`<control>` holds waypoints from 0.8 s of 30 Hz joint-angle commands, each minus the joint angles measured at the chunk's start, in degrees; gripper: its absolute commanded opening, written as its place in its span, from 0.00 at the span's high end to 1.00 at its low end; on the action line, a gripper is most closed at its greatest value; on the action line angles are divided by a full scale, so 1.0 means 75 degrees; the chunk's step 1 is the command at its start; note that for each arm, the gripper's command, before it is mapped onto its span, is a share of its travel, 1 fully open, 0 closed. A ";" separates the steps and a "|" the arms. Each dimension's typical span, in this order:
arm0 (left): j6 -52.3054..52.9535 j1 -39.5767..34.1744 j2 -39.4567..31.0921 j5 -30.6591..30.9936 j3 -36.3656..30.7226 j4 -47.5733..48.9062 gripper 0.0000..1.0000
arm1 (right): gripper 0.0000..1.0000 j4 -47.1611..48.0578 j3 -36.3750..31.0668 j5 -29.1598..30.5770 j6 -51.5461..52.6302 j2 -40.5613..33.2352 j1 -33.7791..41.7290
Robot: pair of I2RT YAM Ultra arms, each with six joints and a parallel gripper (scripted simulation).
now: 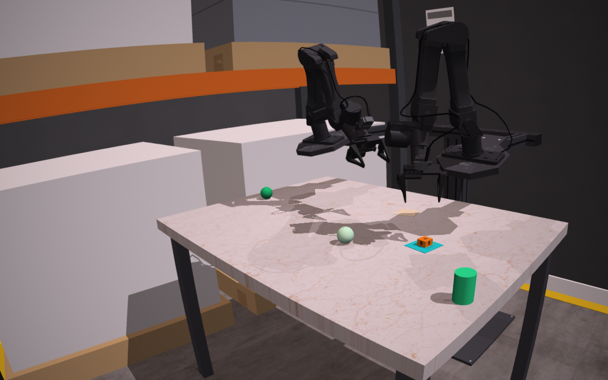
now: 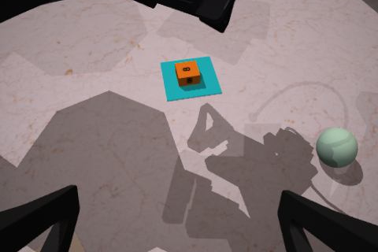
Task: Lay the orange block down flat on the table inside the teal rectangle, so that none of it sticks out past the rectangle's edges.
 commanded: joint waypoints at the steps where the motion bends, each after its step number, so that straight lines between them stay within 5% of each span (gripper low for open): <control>1: -0.0945 -0.0344 -0.0139 -0.0528 -0.0246 -0.0350 0.00 | 0.00 0.0054 0.0078 -0.0033 -0.0017 -0.0066 0.0023; 24: -0.1135 -0.0559 -0.0110 -0.0530 -0.0131 -0.0667 0.00 | 0.00 0.0054 0.0078 -0.0033 -0.0017 -0.0066 0.0023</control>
